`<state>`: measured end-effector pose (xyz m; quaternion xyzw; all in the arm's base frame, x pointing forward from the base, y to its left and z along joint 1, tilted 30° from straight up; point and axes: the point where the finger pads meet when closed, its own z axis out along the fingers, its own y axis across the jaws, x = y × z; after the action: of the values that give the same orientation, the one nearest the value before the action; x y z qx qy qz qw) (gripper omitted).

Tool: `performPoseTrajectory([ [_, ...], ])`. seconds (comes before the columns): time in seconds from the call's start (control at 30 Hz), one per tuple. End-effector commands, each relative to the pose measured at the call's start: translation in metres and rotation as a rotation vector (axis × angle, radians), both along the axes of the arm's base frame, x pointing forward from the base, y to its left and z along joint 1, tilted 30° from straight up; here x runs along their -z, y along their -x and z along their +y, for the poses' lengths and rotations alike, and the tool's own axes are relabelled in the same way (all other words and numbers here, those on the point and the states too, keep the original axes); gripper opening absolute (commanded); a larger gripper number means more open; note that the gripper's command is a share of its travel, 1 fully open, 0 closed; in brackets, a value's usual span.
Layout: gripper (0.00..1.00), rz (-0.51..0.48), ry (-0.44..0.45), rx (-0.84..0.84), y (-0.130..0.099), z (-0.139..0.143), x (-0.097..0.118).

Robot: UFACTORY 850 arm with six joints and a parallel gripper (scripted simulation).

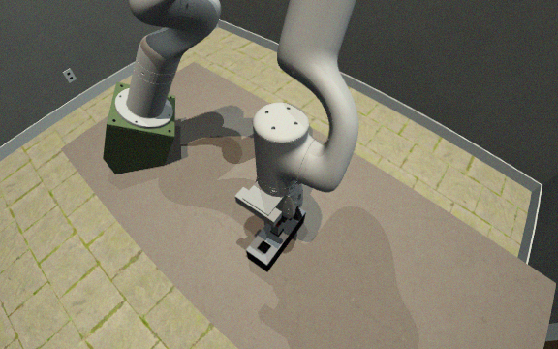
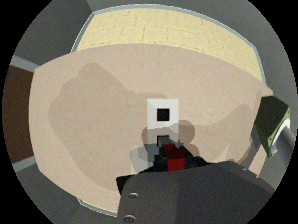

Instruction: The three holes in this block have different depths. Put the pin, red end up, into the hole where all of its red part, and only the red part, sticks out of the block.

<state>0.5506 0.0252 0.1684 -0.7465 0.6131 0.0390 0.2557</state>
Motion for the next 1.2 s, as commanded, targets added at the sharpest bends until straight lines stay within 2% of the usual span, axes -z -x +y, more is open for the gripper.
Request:
performPoseTrajectory([
  [0.0, 0.0, -0.002, 0.0, 0.0, -0.0007, -0.0002, -0.0002],
  [1.17, 0.0, -0.002, 0.0, 0.0, -0.0017, 0.0015, 0.0032],
])
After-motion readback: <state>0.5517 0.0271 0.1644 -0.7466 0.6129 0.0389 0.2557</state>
